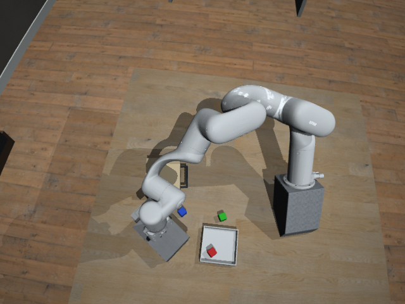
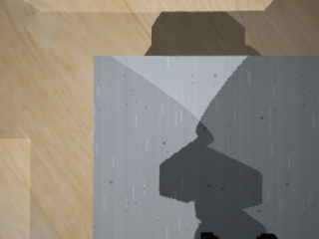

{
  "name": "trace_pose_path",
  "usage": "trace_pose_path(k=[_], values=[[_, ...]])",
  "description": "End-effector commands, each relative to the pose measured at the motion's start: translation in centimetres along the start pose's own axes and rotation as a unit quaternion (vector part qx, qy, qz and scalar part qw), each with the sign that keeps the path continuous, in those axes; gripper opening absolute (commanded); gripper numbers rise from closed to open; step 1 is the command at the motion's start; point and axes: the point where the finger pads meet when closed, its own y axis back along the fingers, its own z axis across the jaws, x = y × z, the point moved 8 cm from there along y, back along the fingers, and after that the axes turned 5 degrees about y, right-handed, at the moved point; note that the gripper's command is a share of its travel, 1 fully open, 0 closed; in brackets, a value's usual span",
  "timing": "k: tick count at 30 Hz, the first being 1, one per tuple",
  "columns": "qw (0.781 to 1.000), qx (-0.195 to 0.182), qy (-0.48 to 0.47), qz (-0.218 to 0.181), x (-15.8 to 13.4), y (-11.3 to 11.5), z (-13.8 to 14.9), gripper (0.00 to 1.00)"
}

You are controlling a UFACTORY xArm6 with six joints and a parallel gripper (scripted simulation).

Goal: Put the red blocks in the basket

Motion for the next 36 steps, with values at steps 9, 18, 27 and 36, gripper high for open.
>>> trace_pose_path(k=[9, 18, 27, 36], values=[[1.0, 0.002, -0.001, 0.001, 0.1, -0.5, -0.1, 0.0], [1.0, 0.002, -0.001, 0.001, 0.1, -1.0, -0.1, 0.0], [1.0, 0.002, -0.001, 0.001, 0.1, -1.5, -0.1, 0.0], [1.0, 0.002, -0.001, 0.001, 0.1, -1.8, -0.1, 0.0]])
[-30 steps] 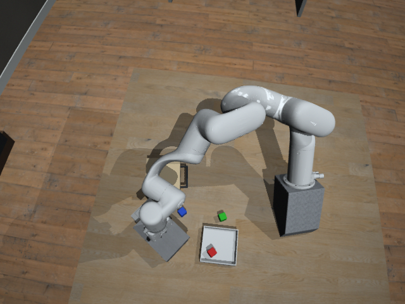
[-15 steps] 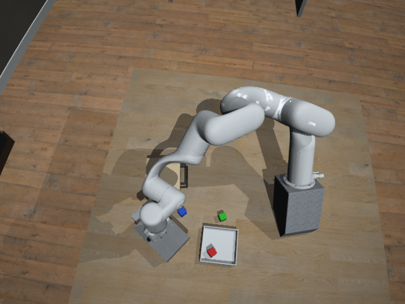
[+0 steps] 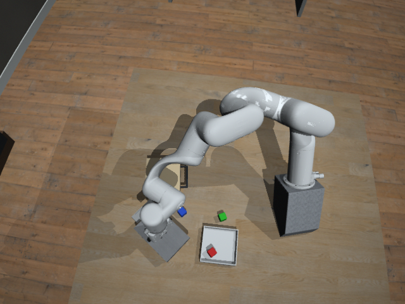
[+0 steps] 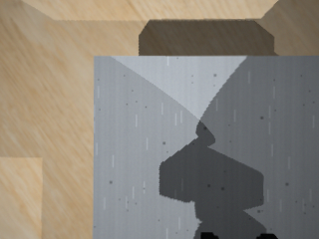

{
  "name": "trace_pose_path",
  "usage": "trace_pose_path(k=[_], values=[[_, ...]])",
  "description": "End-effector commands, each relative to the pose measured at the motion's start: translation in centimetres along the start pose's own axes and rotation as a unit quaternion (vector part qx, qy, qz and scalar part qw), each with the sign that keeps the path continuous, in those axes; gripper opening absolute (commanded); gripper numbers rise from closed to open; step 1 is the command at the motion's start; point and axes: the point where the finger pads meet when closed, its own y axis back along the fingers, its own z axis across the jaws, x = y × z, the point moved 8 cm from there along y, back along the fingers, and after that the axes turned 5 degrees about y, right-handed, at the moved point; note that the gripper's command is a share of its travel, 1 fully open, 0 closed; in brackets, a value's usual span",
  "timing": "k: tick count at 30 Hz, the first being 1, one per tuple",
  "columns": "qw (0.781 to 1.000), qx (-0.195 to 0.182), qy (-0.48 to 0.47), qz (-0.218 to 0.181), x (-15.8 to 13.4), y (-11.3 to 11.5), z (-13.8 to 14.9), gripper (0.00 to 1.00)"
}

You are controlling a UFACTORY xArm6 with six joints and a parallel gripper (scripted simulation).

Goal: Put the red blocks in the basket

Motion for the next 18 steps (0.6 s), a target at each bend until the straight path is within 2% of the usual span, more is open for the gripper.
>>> trace_pose_path(k=[1, 18], values=[[1.0, 0.002, -0.001, 0.001, 0.09, 0.07, -0.1, 0.0], [1.0, 0.002, -0.001, 0.001, 0.09, -0.38, -0.1, 0.0]])
